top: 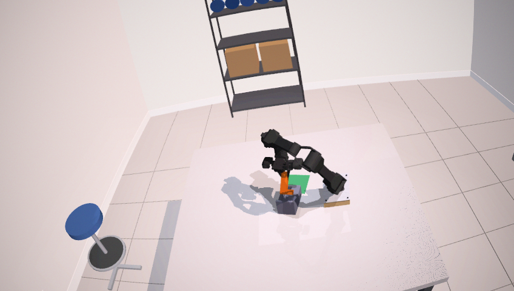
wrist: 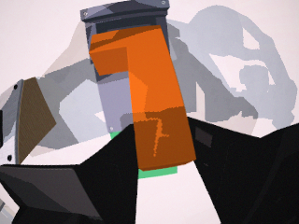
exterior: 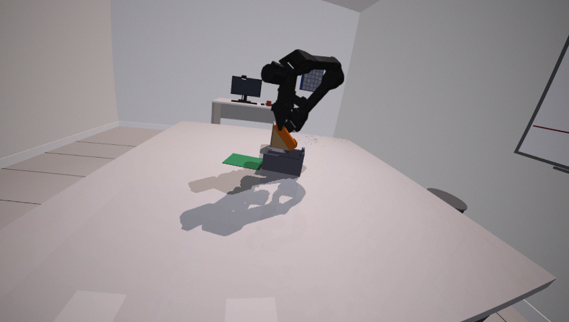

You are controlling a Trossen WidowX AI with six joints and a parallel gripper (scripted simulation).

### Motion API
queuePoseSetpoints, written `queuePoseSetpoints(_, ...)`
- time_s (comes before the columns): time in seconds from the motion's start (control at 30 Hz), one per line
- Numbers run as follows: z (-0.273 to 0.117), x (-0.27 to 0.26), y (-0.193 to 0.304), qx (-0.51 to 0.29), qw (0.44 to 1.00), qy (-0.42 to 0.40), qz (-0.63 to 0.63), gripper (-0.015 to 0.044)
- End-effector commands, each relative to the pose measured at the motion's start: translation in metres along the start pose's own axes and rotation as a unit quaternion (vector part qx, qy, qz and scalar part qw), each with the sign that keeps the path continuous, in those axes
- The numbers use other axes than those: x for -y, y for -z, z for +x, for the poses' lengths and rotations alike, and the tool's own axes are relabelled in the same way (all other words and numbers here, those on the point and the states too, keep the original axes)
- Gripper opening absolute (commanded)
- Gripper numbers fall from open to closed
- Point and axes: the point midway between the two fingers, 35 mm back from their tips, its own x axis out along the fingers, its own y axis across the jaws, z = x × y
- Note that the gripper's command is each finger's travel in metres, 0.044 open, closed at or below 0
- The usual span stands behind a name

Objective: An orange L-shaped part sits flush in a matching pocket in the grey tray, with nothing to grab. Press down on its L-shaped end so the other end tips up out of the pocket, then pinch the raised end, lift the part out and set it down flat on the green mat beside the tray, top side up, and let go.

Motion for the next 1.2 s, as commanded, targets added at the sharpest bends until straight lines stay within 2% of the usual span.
queuePoseSetpoints(0.0, 0.001, -0.002, 0.017, -0.001, 1.0, -0.002, 0.0, 0.0)
queuePoseSetpoints(0.87, 0.0, -0.015, 0.146, -0.004, 1.0, -0.002, 0.0, 0.0)
queuePoseSetpoints(1.17, 0.006, -0.015, 0.149, -0.004, 1.0, -0.002, 0.0, 0.0)
